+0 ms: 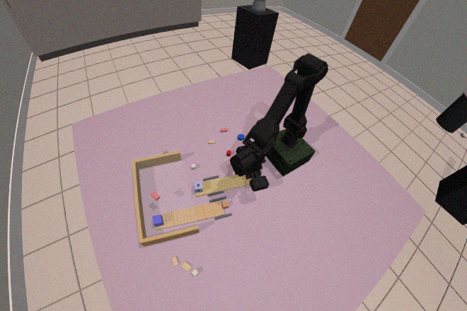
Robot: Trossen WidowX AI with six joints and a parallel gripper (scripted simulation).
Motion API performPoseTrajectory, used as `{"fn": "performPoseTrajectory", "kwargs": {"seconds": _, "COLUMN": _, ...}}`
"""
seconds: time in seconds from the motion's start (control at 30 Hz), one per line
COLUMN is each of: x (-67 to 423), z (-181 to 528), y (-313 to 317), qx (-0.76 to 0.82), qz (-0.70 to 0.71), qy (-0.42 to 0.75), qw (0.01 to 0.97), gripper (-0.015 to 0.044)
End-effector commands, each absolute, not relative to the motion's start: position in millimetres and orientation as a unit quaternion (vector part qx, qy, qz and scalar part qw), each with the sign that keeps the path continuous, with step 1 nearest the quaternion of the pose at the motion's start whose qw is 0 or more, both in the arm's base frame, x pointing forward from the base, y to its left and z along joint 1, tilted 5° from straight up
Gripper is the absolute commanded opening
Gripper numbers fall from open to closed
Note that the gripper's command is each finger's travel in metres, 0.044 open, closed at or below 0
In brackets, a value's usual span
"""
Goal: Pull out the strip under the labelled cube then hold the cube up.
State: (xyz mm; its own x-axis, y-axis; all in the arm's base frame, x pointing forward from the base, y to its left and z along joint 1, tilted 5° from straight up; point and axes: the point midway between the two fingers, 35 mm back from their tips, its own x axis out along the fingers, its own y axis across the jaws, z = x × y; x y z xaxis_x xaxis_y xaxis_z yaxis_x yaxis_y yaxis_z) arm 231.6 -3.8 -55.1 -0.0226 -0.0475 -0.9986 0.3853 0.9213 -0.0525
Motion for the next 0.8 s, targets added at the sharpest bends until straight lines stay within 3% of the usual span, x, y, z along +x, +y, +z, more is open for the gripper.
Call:
{"fn": "performPoseTrajectory", "kwargs": {"seconds": 0.0, "x": 220.4, "z": -59.7, "y": -2.1, "qx": 0.123, "qz": -0.157, "qy": 0.710, "qw": 0.676, "gripper": 0.0000}}
{"fn": "performPoseTrajectory", "kwargs": {"seconds": 0.5, "x": 220.4, "z": -59.7, "y": -2.1, "qx": 0.123, "qz": -0.157, "qy": 0.710, "qw": 0.676, "gripper": 0.0000}}
{"fn": "performPoseTrajectory", "kwargs": {"seconds": 0.77, "x": 235.5, "z": -12.0, "y": -2.5, "qx": 0.123, "qz": -0.157, "qy": 0.709, "qw": 0.676, "gripper": 0.0000}}
